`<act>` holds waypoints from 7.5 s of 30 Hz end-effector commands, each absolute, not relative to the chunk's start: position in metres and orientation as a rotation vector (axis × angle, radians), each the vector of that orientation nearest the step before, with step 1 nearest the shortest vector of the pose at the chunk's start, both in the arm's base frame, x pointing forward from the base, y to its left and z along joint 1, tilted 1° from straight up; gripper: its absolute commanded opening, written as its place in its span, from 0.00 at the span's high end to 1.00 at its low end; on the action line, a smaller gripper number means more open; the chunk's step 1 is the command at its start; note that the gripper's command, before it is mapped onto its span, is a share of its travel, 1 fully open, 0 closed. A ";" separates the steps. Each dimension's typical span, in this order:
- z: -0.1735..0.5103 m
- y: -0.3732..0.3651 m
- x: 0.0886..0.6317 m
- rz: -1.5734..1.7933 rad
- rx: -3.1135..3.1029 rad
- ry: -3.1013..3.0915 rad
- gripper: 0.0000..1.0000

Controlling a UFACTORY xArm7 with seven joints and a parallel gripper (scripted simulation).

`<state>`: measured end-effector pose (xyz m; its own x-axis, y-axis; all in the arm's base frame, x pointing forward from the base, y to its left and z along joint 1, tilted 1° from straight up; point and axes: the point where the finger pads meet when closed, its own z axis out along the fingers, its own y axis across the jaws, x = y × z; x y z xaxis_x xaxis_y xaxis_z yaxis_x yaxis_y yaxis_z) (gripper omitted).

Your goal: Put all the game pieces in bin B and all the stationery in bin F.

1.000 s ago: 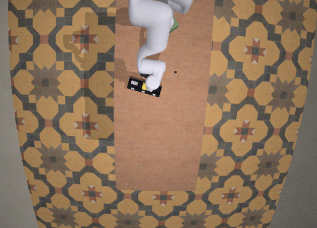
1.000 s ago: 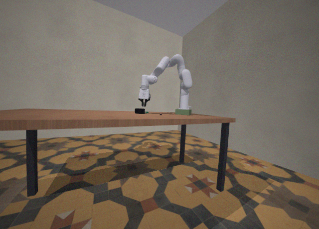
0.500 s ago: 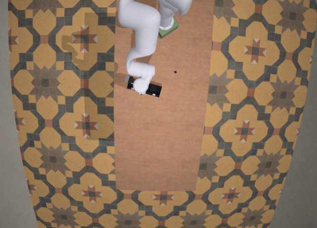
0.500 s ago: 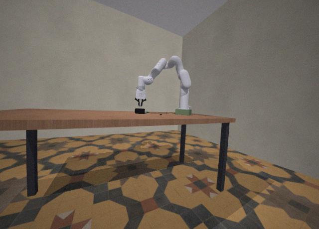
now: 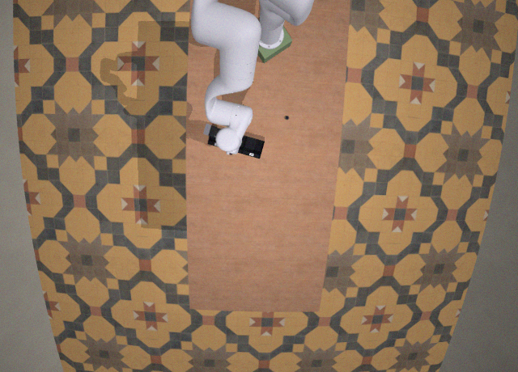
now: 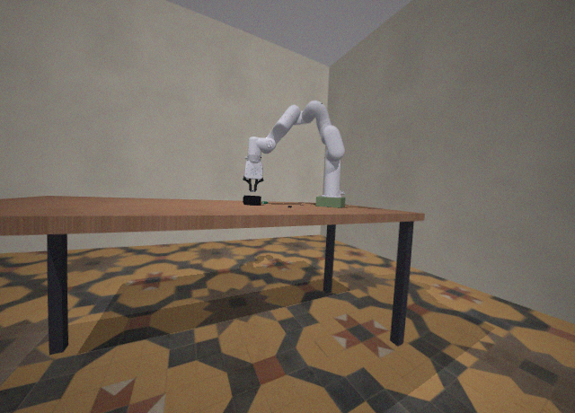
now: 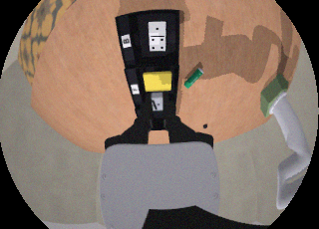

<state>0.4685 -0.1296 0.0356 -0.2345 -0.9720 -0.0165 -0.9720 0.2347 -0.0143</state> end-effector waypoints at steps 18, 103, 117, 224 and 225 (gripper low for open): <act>0.002 -0.130 0.470 -0.006 -1.929 2.450 1.00; 0.086 -0.130 0.468 -0.007 -1.929 2.450 0.00; 0.134 -0.130 0.467 -0.007 -1.928 2.450 0.00; 0.169 -0.131 0.467 -0.007 -1.929 2.450 0.00; 0.169 -0.131 0.467 -0.007 -1.929 2.450 0.00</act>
